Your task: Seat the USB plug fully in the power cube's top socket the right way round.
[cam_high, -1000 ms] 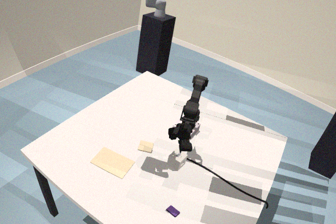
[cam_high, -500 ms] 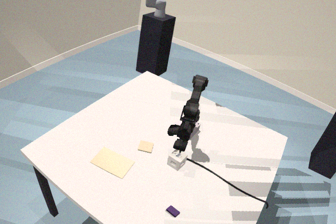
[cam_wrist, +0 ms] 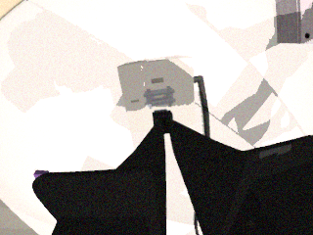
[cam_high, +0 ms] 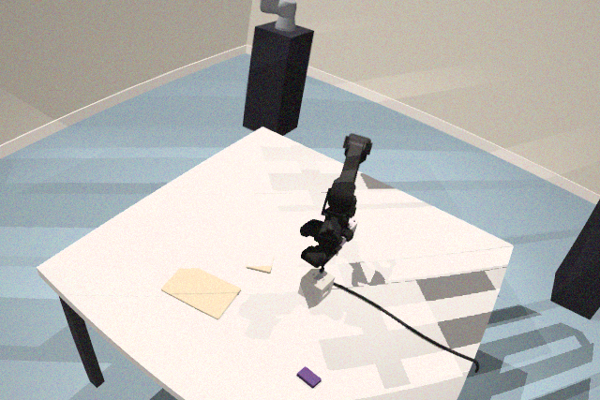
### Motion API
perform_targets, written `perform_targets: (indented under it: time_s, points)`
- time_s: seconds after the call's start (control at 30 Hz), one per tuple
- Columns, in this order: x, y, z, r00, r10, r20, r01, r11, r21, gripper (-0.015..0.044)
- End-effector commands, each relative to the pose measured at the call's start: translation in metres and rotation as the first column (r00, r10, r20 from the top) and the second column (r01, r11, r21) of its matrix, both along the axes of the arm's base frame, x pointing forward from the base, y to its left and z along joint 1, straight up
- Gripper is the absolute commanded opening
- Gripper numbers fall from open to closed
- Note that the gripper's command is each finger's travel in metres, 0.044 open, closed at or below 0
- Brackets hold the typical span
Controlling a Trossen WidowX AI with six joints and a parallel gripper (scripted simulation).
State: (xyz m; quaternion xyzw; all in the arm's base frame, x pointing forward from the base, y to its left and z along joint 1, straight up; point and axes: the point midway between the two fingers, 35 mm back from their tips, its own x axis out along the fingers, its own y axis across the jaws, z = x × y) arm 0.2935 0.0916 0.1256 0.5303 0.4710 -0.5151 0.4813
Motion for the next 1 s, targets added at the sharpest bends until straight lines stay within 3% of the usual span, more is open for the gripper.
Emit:
perform_targets:
  time_s: [0.0,0.97]
  points:
    - [0.0000,0.0000,-0.0003,1.000,-0.025,0.000,0.025,1.000,0.001,0.0000]
    - [-0.0003,-0.0008,-0.0024,1.000,-0.011,0.000,0.011,1.000,-0.005,0.0000]
